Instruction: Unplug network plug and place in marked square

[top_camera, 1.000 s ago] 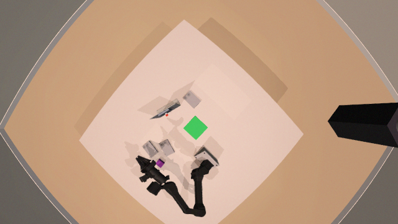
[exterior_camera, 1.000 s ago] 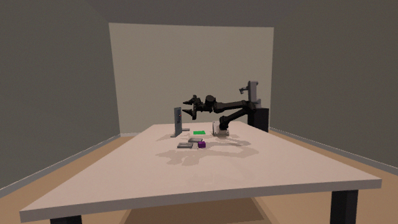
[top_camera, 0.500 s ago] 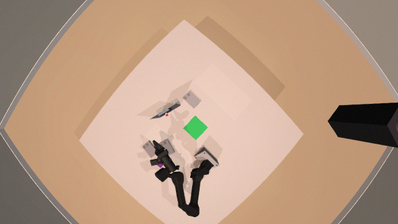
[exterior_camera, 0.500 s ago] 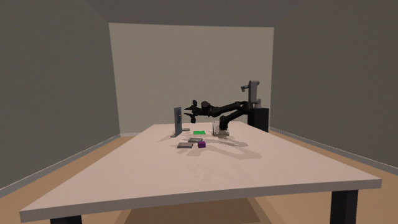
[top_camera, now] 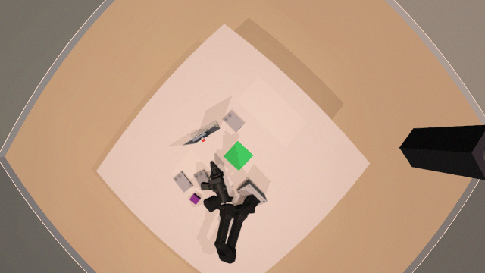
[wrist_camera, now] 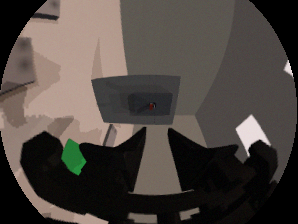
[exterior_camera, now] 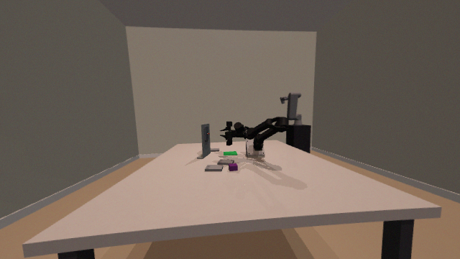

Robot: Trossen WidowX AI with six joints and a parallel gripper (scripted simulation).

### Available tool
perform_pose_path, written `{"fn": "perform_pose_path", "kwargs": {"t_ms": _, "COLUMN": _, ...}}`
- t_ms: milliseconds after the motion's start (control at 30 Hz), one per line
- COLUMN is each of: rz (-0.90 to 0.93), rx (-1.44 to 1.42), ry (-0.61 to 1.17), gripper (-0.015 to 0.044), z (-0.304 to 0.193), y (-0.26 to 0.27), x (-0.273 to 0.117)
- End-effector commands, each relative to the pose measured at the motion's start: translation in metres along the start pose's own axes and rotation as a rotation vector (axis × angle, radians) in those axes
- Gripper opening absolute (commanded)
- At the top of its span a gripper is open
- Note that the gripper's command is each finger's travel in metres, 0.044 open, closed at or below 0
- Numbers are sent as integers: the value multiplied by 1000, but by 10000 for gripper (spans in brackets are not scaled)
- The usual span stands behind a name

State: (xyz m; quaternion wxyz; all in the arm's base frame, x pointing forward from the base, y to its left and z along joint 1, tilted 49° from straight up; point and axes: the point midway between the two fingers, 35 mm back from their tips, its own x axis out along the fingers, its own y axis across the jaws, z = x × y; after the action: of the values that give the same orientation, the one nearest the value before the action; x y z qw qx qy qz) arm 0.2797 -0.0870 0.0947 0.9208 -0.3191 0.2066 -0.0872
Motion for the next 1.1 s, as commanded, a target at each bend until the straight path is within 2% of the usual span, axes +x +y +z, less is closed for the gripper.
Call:
{"fn": "perform_pose_path", "kwargs": {"t_ms": 0, "rz": 2, "rx": -50, "ry": 39, "gripper": 156, "z": -17, "y": 6, "x": -3}}
{"fn": "perform_pose_path", "kwargs": {"t_ms": 1067, "rz": 0, "rx": -49, "ry": 37, "gripper": 156, "z": -3, "y": 6, "x": 57}}
